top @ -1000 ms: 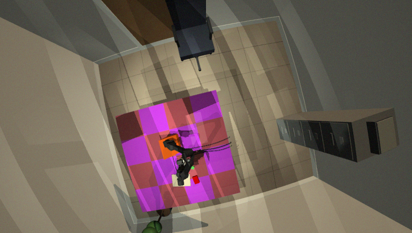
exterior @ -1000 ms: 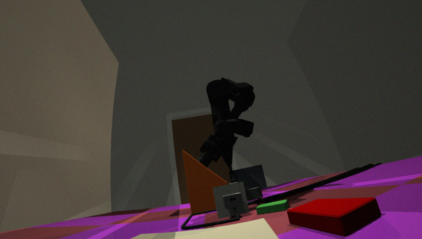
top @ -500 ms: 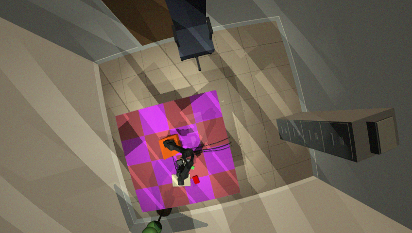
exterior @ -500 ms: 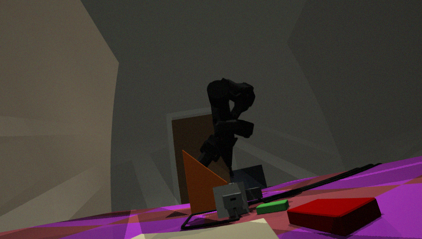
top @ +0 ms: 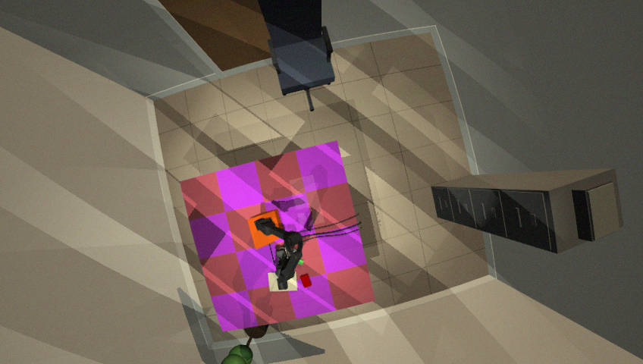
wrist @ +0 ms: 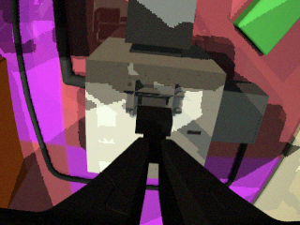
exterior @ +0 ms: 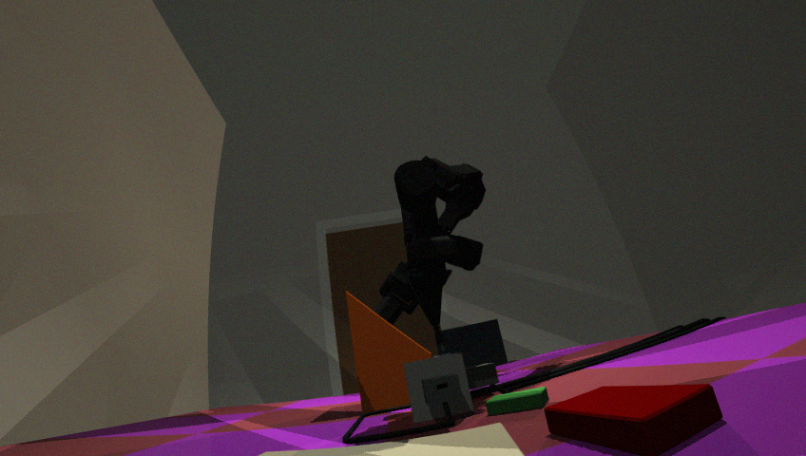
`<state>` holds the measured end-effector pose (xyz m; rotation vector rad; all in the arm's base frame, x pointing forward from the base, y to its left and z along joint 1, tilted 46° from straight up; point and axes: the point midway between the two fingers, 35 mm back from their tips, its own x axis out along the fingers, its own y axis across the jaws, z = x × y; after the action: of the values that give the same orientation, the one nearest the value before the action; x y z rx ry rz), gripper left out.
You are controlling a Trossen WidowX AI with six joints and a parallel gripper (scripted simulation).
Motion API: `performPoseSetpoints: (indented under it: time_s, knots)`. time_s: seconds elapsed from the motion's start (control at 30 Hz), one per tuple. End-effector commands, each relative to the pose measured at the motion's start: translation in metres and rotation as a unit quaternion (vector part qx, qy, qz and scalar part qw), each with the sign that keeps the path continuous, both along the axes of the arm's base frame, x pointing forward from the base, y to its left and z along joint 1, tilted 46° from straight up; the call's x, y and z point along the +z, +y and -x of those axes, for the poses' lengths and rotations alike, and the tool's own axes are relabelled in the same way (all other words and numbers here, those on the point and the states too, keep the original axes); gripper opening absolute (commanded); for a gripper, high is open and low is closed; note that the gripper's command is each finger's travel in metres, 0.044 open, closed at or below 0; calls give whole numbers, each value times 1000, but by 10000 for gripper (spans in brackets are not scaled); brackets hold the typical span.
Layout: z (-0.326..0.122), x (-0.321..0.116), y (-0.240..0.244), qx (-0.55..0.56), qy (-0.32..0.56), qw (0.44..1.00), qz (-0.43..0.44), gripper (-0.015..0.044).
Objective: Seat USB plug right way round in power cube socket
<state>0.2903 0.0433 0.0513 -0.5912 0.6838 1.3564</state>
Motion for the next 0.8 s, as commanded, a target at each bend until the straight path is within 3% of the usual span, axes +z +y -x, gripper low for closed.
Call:
performPoseSetpoints:
  time_s: [0.0,0.77]
  knots:
    - [0,-1,0,-2,2,1000,3,0]
    - [0,-3,2,-2,2,1000,3,0]
